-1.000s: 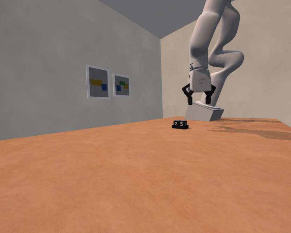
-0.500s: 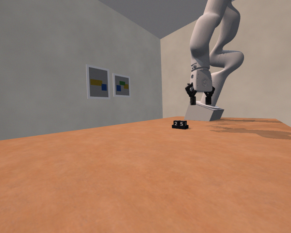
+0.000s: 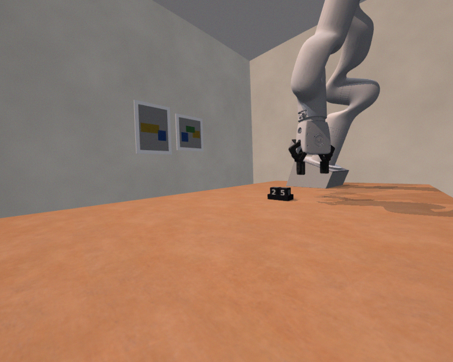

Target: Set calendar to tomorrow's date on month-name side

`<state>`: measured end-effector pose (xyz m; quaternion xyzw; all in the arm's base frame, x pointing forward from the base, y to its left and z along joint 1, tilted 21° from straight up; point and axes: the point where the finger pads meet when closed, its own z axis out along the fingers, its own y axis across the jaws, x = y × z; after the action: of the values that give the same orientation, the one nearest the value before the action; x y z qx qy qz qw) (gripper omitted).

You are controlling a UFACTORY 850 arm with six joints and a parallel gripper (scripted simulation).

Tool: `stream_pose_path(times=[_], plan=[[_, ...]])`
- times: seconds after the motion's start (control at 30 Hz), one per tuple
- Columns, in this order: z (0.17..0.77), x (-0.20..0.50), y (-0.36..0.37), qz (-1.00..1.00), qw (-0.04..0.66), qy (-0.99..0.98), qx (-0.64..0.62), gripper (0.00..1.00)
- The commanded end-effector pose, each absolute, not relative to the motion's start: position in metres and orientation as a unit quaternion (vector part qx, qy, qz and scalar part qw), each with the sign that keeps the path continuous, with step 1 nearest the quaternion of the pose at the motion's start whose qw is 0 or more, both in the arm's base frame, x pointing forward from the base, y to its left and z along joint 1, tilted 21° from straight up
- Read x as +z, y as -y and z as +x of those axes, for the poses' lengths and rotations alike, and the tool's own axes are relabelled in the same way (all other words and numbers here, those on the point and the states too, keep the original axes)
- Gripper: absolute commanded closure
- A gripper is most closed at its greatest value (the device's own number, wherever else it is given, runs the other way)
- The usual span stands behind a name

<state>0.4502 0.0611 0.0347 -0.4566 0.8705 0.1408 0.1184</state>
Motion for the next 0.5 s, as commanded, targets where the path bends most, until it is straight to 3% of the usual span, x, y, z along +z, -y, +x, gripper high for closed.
stream_pose_path(times=[0.0,0.47], plan=[[0.453,0.020,-0.067,-0.456,0.122,-0.870,0.140,0.00],[0.454,0.008,-0.071,-0.456,0.122,-0.870,0.140,0.00]])
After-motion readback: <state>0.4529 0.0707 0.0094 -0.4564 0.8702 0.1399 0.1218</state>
